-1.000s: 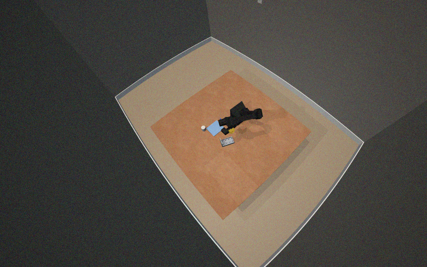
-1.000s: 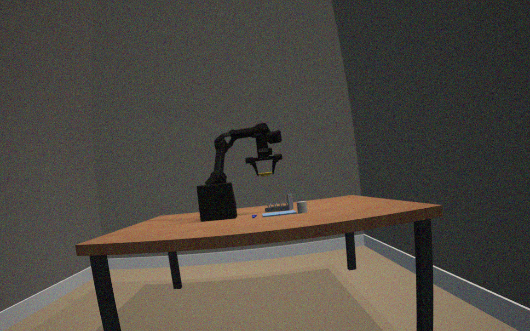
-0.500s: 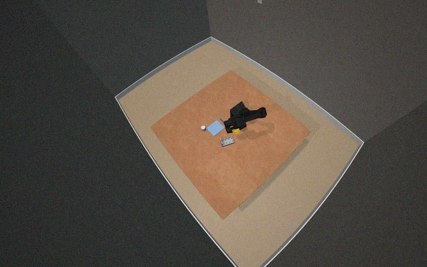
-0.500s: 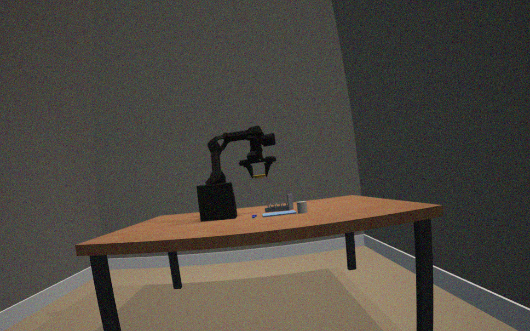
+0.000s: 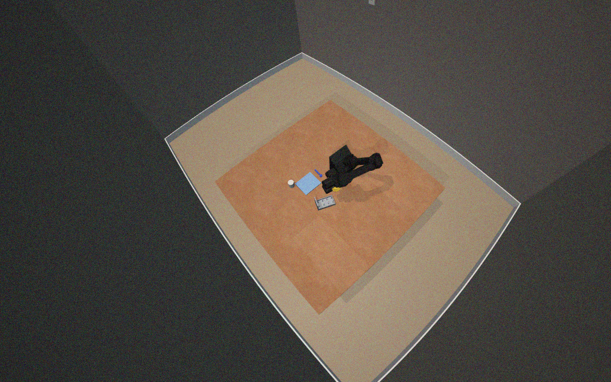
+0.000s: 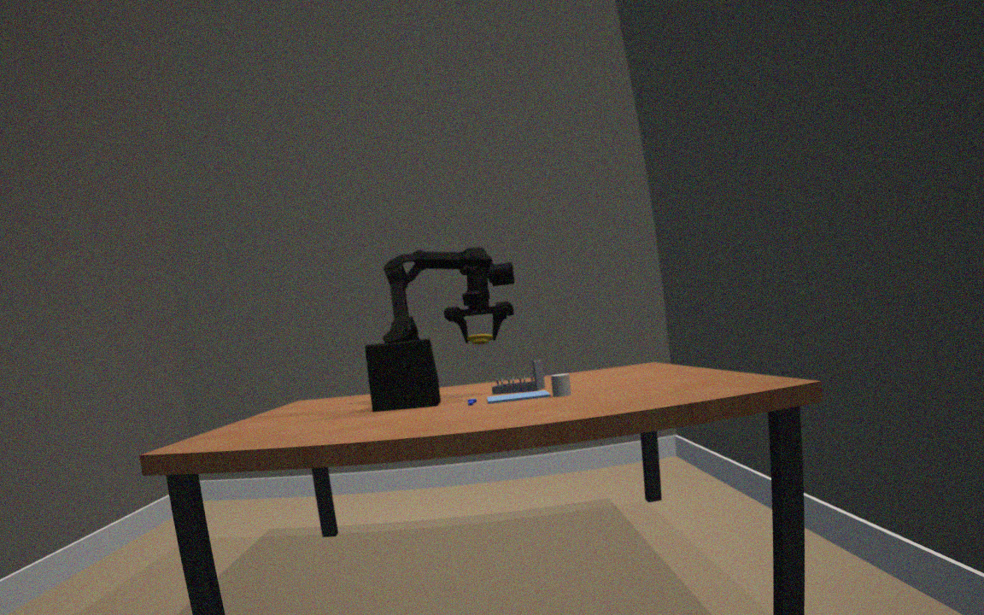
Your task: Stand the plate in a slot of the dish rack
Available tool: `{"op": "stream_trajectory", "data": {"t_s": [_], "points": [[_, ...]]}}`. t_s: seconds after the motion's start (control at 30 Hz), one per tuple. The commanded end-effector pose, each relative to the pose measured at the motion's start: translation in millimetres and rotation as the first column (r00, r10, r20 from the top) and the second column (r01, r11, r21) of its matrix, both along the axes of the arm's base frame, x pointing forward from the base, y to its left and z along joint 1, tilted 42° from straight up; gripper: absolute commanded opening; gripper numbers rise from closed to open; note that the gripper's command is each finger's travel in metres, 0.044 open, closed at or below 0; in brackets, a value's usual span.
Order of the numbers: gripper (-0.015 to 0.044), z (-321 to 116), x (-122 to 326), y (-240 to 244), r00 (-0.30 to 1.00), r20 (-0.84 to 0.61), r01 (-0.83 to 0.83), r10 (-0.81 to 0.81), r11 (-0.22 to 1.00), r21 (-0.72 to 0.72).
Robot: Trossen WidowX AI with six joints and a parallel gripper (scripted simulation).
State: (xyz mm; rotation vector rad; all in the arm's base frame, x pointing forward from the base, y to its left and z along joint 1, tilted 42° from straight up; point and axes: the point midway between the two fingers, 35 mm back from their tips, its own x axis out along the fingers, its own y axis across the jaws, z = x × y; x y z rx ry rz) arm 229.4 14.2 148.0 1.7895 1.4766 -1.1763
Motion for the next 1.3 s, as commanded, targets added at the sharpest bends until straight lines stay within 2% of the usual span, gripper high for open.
{"op": "stream_trajectory", "data": {"t_s": [0.0,0.3,0.63,0.93,1.27], "points": [[0.0,-17,-1,2,0.997,0.013,-0.072,0.074,0.992,-0.1],[0.0,-44,4,4,0.973,0.052,-0.197,0.224,0.931,-0.308],[0.0,-66,13,8,0.924,0.09,-0.275,0.372,0.809,-0.52],[0.0,-78,22,14,0.865,0.124,-0.281,0.487,0.674,-0.683],[0.0,-83,31,23,0.789,0.164,-0.218,0.592,0.519,-0.827]]}}
